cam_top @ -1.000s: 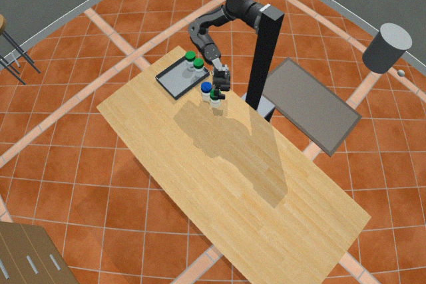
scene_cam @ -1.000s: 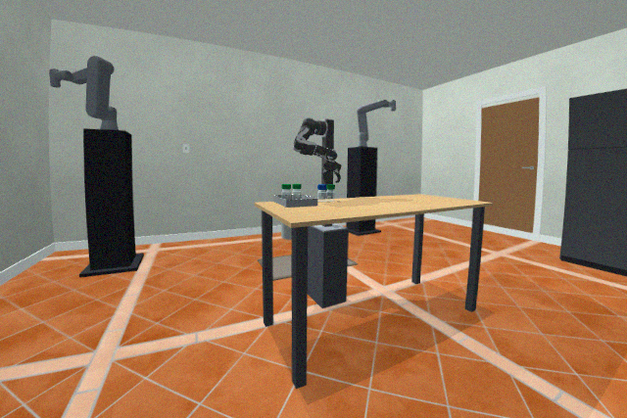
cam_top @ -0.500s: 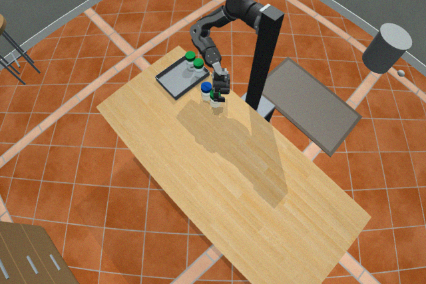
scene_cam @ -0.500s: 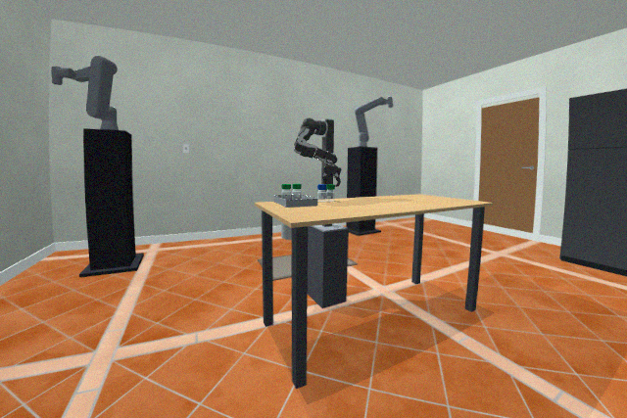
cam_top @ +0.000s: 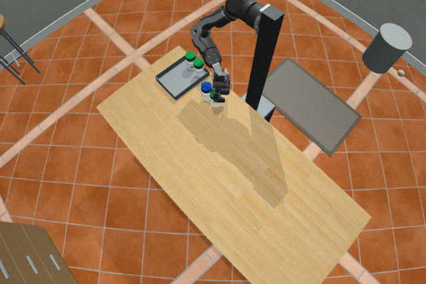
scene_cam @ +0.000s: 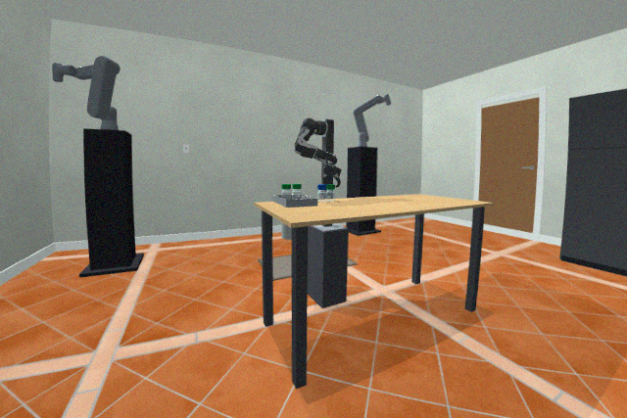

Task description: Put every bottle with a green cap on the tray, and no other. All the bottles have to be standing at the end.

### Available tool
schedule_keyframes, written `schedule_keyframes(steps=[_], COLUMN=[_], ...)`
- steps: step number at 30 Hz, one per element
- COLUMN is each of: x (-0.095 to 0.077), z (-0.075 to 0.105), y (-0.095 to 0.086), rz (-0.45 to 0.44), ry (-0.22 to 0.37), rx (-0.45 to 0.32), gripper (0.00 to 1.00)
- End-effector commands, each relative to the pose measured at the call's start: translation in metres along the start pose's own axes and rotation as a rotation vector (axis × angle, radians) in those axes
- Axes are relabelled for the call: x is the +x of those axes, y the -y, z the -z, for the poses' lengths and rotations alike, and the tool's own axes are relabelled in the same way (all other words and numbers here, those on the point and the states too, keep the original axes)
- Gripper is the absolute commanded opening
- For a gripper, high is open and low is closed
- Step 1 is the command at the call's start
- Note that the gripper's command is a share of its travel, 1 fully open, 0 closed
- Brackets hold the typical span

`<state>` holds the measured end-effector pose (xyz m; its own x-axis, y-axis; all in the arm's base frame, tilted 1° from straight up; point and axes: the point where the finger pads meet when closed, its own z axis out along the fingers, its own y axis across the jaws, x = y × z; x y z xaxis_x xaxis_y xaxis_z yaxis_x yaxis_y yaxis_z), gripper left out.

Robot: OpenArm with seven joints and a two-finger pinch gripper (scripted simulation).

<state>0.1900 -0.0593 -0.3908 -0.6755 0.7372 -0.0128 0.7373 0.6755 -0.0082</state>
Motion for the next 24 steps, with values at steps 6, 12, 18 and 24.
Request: schedule_keyframes(steps=[6,12,18,24], x=[0.0011,0.0000,0.0000,0.0000], z=[-0.0011,0.0006,0.0006,0.0006], y=[0.0002,-0.0010,-0.0010,-0.0008], rz=[0.006,0.002,0.002,0.001], ry=[-0.002,0.000,0.000,0.000], rx=[-0.002,-0.004,-0.004,-0.003], gripper=[0.42,0.00,0.00,0.00])
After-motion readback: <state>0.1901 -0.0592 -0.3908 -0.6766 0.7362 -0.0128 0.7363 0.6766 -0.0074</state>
